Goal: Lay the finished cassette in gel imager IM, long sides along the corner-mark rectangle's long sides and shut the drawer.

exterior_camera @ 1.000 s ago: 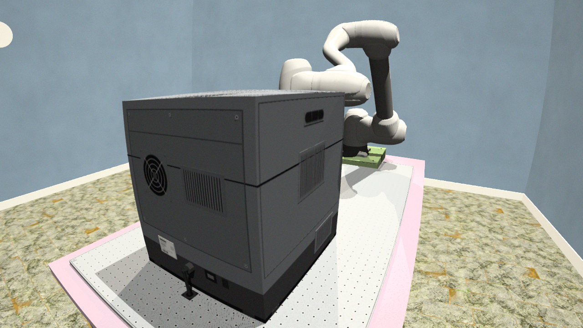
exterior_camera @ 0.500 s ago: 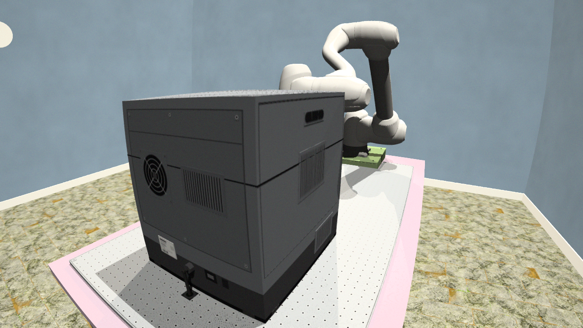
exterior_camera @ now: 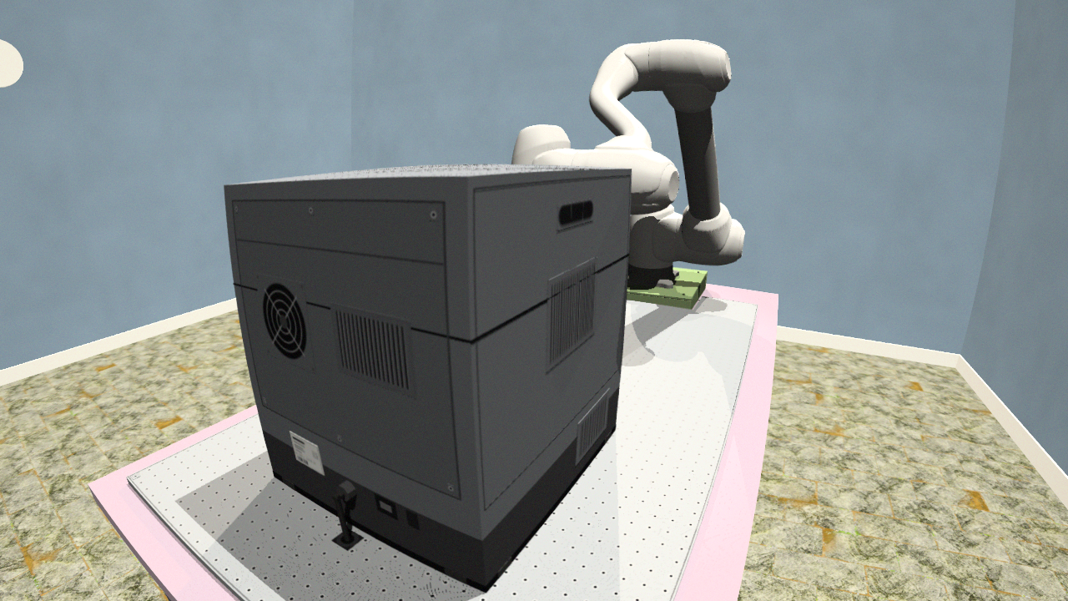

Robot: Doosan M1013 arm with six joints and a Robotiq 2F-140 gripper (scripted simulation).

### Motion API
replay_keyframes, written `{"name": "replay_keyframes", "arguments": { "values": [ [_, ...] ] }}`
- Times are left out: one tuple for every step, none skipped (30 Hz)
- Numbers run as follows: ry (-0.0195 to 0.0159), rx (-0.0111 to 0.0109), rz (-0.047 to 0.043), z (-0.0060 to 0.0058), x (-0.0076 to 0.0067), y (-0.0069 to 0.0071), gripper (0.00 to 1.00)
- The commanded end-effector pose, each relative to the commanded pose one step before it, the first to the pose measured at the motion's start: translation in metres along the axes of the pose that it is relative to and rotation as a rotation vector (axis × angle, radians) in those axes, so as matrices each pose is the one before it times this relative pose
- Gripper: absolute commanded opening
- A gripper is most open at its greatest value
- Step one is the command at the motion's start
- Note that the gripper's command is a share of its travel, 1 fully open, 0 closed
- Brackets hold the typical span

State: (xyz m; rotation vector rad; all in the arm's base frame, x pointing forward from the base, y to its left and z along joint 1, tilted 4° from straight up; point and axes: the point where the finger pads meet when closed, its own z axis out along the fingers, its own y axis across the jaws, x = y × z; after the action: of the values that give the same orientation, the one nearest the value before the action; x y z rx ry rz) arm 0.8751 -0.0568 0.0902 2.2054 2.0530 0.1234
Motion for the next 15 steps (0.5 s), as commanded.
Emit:
{"name": "replay_keyframes", "arguments": {
  "values": [
    [0.00017,-0.00018,-0.00001,-0.00019,0.00003,0.00003,0.27],
    [0.0,0.0,0.0,0.0,0.0,0.0,0.27],
    [0.0,0.0,0.0,0.0,0.0,0.0,0.27],
    [0.0,0.0,0.0,0.0,0.0,0.0,0.27],
    [0.0,0.0,0.0,0.0,0.0,0.0,0.1],
    [0.0,0.0,0.0,0.0,0.0,0.0,0.1],
    [0.0,0.0,0.0,0.0,0.0,0.0,0.1],
    [0.0,0.0,0.0,0.0,0.0,0.0,0.1],
    [0.0,0.0,0.0,0.0,0.0,0.0,0.1],
    [0.0,0.0,0.0,0.0,0.0,0.0,0.1],
    [0.0,0.0,0.0,0.0,0.0,0.0,0.1],
    [0.0,0.0,0.0,0.0,0.0,0.0,0.1],
    [0.0,0.0,0.0,0.0,0.0,0.0,0.1],
    [0.0,0.0,0.0,0.0,0.0,0.0,0.1],
    [0.0,0.0,0.0,0.0,0.0,0.0,0.1]
  ]
}}
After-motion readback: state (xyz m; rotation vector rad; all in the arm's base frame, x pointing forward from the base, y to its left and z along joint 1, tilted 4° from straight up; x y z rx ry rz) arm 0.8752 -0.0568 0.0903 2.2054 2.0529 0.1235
